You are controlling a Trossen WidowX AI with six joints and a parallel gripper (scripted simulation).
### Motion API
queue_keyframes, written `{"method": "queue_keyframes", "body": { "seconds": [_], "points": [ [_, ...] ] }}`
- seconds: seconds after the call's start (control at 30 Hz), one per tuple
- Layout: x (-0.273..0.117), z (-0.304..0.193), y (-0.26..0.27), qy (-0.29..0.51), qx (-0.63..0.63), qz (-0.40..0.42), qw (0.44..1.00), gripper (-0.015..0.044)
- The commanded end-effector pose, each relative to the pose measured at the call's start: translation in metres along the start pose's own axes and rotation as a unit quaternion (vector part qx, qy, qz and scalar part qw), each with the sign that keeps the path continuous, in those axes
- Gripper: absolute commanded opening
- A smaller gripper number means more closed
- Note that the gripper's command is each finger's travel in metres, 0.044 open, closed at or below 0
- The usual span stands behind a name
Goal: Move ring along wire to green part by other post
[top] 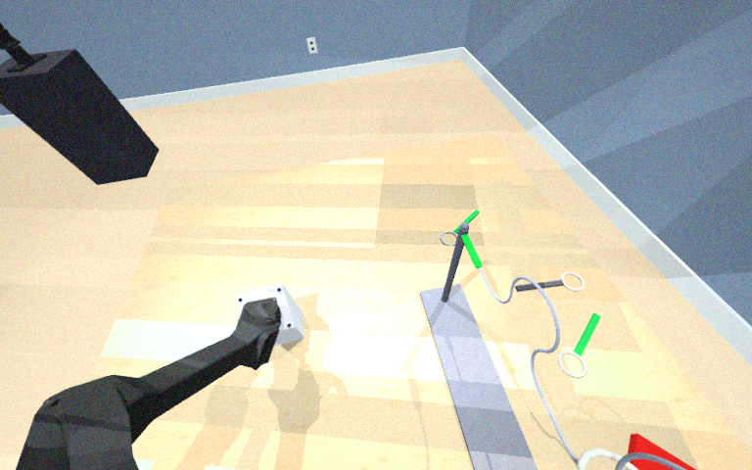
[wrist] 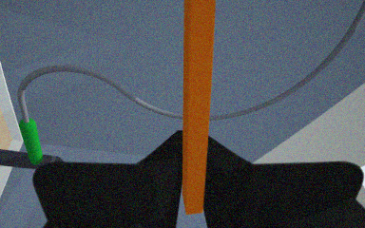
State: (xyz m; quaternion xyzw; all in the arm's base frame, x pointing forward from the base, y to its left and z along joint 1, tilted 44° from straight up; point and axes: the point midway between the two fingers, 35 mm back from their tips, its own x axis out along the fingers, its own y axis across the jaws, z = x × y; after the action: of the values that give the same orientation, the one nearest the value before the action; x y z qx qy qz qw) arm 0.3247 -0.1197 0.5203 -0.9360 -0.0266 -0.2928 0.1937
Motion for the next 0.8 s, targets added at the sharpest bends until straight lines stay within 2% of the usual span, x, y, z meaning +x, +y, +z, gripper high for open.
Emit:
{"method": "queue_keyframes", "body": {
  "seconds": [0.0, 0.77],
  "points": [
    [-0.002, 0.002, 0.013, 0.003, 0.030, 0.019, 0.999, -0.0150],
    [-0.023, 0.024, 0.083, 0.033, 0.251, 0.146, 0.956, -0.0150]
  ]
}}
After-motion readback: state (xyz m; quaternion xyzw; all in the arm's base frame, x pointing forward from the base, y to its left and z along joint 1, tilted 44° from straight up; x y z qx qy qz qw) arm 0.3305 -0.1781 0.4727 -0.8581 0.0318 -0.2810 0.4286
